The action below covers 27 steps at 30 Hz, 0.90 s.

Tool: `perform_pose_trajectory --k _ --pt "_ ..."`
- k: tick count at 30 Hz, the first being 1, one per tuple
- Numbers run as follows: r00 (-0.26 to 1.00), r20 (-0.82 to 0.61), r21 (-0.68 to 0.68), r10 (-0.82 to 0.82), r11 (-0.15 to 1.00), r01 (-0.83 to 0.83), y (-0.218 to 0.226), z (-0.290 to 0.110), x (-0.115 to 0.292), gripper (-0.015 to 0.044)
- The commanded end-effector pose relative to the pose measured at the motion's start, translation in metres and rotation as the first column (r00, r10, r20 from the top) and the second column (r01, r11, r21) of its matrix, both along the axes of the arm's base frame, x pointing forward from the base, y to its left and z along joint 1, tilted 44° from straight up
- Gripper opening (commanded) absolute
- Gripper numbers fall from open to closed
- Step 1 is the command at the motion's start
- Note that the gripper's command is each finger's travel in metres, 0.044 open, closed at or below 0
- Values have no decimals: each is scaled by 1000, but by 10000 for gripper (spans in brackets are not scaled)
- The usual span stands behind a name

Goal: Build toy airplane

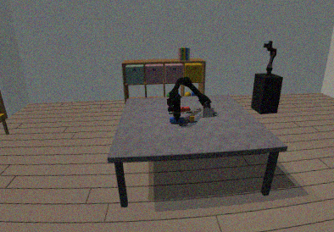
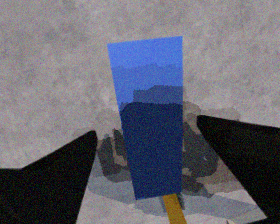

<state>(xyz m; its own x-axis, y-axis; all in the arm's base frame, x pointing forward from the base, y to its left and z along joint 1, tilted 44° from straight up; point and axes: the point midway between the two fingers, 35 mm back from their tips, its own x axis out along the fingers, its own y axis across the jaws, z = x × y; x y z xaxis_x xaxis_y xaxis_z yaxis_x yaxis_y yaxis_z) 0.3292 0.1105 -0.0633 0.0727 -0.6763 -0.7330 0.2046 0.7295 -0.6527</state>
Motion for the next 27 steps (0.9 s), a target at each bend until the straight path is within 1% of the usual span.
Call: perform_pose_trajectory --k 1,3,13,20,25,27 --pt "1000 -3 -6 -2 1000 2 -8 -5 0 440" --pt "1000 -3 -6 -2 1000 2 -9 -6 0 440" --pt "1000 -3 -6 -2 1000 2 -9 -6 0 177" --pt "1000 -3 -6 -2 1000 2 -9 -6 0 131" --pt "1000 -3 3 -10 1000 10 -4 -1 0 0" --pt "1000 -4 9 -16 1000 16 -1 3 0 0"
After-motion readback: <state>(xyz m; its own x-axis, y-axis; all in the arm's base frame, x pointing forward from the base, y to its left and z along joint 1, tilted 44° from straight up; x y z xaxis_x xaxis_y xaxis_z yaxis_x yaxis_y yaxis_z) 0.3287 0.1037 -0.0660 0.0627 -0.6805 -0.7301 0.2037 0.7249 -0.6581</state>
